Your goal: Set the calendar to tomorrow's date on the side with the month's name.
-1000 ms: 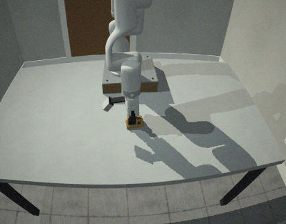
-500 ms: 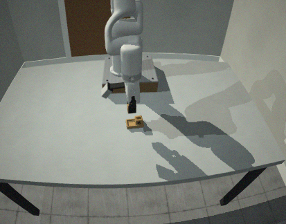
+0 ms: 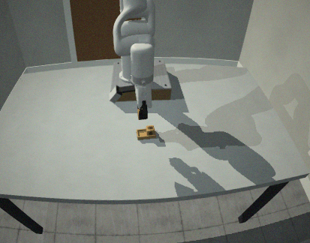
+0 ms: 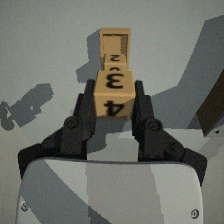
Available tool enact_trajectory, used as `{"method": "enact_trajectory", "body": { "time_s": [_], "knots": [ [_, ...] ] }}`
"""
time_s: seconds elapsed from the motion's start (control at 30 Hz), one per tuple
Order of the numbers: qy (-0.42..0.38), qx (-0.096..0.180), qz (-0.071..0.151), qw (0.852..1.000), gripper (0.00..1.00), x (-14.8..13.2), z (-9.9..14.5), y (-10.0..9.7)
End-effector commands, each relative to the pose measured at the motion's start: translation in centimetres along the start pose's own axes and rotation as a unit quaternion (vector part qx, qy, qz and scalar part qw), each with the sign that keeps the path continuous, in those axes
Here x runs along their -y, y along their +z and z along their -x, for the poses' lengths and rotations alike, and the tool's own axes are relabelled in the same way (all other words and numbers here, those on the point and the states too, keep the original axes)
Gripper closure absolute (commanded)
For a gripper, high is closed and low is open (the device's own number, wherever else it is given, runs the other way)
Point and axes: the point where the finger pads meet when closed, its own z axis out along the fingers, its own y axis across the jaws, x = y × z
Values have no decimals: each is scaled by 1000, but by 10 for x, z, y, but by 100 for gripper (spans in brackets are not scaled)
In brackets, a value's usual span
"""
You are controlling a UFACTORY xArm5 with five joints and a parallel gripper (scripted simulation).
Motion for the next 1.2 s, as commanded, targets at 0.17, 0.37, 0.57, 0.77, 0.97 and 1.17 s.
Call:
{"method": "enact_trajectory", "body": {
  "time_s": [0.17, 0.37, 0.57, 0.77, 0.97, 1.17],
  "knots": [
    [89, 0, -2, 996, 71, 13, -4, -2],
    [182, 1, -2, 983, 71, 26, -10, -2],
    [258, 1, -2, 966, 71, 36, -14, -2],
    [355, 1, -3, 935, 71, 49, -20, -2],
    [442, 2, -3, 897, 71, 61, -26, -1],
    [497, 2, -3, 868, 71, 69, -31, 0]
  ]
}}
